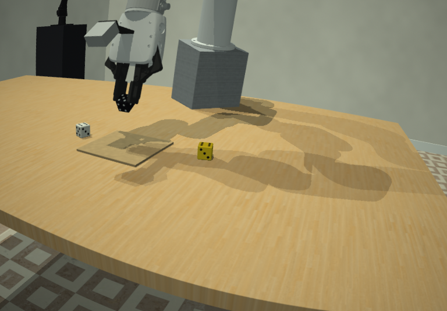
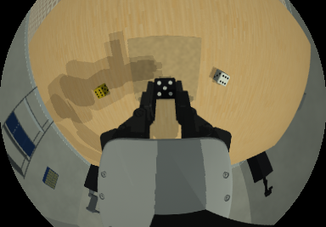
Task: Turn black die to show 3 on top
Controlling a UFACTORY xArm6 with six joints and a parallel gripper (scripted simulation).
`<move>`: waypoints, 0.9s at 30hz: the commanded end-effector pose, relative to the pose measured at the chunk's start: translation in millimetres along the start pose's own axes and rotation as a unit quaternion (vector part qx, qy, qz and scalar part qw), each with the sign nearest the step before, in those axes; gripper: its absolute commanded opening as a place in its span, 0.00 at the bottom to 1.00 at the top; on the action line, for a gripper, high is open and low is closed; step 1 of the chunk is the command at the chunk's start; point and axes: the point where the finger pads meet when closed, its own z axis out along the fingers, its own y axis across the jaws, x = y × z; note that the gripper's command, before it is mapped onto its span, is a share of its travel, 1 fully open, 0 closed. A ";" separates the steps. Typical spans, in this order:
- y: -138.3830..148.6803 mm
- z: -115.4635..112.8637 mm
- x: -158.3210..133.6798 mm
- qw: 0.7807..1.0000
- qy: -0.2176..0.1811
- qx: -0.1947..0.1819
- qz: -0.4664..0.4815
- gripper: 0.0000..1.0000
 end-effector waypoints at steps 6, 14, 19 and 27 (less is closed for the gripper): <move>0.2 -0.4 4.9 1.000 -0.004 0.005 0.000 0.21; 0.1 0.0 11.0 1.000 -0.009 0.012 -0.001 0.21; -0.8 0.5 16.6 1.000 -0.019 0.021 -0.001 0.21; -3.4 1.1 20.8 0.998 -0.049 0.030 -0.001 0.21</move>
